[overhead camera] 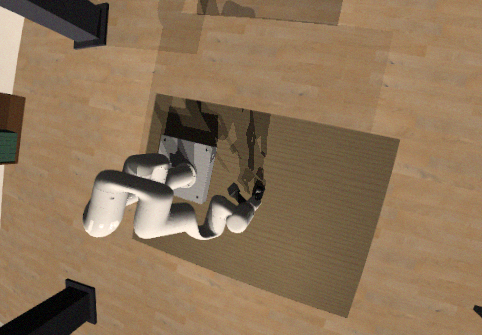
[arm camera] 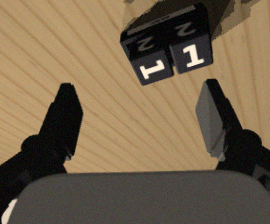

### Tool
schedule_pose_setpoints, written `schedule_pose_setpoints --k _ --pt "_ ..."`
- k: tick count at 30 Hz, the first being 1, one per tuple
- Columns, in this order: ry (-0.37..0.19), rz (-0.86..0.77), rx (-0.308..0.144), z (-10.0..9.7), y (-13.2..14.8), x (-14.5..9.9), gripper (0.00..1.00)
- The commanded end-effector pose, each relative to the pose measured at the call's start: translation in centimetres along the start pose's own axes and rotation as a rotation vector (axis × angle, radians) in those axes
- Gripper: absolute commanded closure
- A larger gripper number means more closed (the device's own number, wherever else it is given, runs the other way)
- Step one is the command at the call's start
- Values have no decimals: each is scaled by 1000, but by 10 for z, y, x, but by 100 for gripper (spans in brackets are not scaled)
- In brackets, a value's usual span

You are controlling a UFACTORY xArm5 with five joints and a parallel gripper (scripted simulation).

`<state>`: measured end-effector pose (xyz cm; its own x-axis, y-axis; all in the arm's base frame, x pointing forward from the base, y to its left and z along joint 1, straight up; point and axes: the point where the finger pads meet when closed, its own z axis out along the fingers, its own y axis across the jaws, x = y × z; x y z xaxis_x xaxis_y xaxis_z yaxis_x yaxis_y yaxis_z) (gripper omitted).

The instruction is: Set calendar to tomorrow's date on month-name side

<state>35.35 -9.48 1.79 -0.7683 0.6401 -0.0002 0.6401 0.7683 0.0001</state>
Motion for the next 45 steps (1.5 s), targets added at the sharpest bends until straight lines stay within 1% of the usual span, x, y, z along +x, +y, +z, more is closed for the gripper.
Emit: schedule_pose_setpoints --k 1,13,18,21,23,24,28,32,34,36,37,40,45 --pt "-3 0 -1 -1 1 -1 0" --pt "-3 1 -1 -1 1 -1 0" --pt "-3 44 -1 -1 3 -2 0" --pt "-3 126 -2 0 9 -3 0" --pt "-3 131 -2 1 25 -5 0" --pt "-3 131 -2 1 28 -5 0" --pt "-3 153 -2 1 30 -6 0" --pt "-2 259 -2 1 37 -7 0" --pt "-2 259 -2 1 37 -7 0" --pt "-2 262 -2 2 54 -10 0" --pt "-2 262 -2 3 57 -10 0" --pt "-2 270 -2 3 58 -10 0" --pt "-2 392 -2 3 66 -12 0"
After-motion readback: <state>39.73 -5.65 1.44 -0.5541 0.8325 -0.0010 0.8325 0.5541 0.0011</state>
